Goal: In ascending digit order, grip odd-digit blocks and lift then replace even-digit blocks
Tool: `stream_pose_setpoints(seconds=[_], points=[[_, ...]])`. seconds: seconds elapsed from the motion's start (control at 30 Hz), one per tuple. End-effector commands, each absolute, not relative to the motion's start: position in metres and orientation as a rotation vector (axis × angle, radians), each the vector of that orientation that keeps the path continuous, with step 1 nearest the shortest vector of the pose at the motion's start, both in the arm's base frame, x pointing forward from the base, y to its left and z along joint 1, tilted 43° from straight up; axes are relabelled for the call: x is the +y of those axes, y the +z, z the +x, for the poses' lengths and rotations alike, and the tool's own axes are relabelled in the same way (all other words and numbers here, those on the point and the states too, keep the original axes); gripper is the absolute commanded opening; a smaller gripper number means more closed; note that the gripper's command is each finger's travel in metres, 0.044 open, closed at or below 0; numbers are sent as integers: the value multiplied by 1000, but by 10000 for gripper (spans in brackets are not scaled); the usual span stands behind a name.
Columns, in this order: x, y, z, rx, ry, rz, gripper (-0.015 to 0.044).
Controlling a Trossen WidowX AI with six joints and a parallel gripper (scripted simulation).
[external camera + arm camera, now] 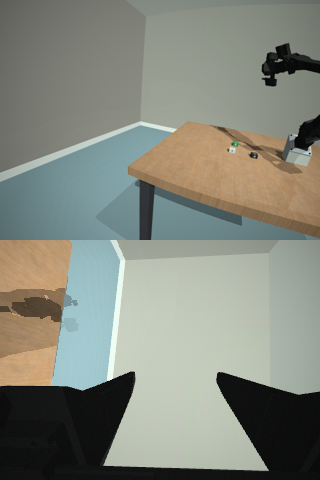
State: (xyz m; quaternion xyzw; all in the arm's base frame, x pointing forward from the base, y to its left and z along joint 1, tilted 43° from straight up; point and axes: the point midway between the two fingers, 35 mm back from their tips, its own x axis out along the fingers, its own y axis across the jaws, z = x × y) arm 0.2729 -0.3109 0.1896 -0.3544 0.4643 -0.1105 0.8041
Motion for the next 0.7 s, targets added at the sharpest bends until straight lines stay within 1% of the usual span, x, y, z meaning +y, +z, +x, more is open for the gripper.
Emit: stream_pose_setpoints(seconds=[0.0, 0.17, 0.3, 0.43, 0.57, 0.67], points=[[-247, 148, 295, 997, -5, -565, 400], [-170, 116, 302, 1039, 231, -335, 400], [-105, 98, 294, 1113, 410, -129, 400], [-40, 89, 273, 1231, 574, 98, 400], [21, 91, 241, 1405, 709, 347, 400], [40, 94, 228, 1477, 743, 433, 400]])
